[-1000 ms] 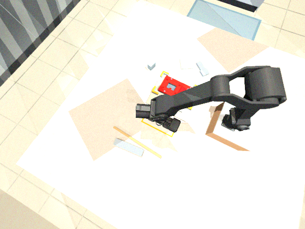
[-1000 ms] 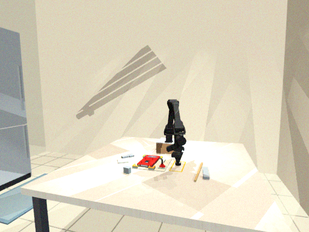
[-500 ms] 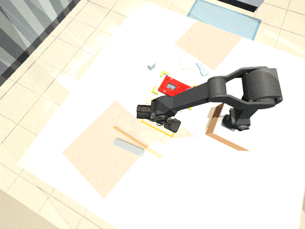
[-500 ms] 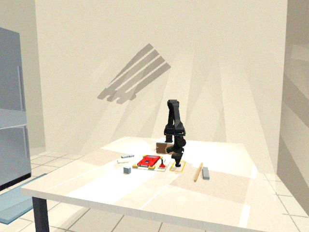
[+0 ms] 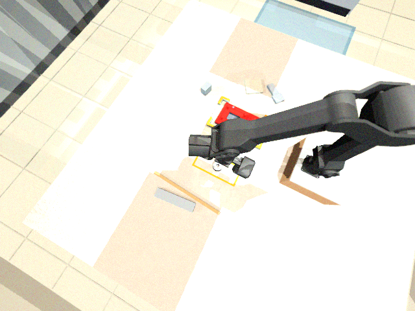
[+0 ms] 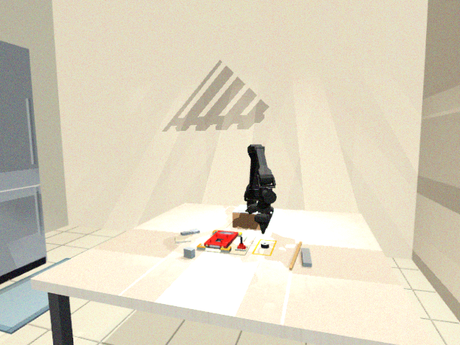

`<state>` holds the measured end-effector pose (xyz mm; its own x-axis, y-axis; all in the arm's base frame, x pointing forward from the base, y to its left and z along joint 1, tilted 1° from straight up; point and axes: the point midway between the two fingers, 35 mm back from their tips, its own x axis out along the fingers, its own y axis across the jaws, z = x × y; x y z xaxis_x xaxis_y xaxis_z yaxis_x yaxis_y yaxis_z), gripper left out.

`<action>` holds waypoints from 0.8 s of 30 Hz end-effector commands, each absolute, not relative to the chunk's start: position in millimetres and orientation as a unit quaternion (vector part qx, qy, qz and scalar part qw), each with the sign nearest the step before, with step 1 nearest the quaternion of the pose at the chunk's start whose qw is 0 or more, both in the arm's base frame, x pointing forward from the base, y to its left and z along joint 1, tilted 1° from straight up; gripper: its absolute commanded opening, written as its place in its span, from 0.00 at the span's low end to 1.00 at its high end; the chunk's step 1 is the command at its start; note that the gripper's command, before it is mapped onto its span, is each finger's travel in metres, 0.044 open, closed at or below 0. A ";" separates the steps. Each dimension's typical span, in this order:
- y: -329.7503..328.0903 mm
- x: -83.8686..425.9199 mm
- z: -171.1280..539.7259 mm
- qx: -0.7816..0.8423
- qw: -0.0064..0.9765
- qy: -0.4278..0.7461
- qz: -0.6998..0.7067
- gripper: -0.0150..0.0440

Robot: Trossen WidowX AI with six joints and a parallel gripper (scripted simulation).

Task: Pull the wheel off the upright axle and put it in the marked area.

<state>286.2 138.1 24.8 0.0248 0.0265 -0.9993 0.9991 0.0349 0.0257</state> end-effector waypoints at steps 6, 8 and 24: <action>112.1 233.6 57.7 0.503 0.508 0.508 -0.480 1.00; 106.3 221.6 62.6 0.503 0.508 0.508 -0.481 1.00; 104.2 217.3 64.1 0.503 0.508 0.508 -0.481 1.00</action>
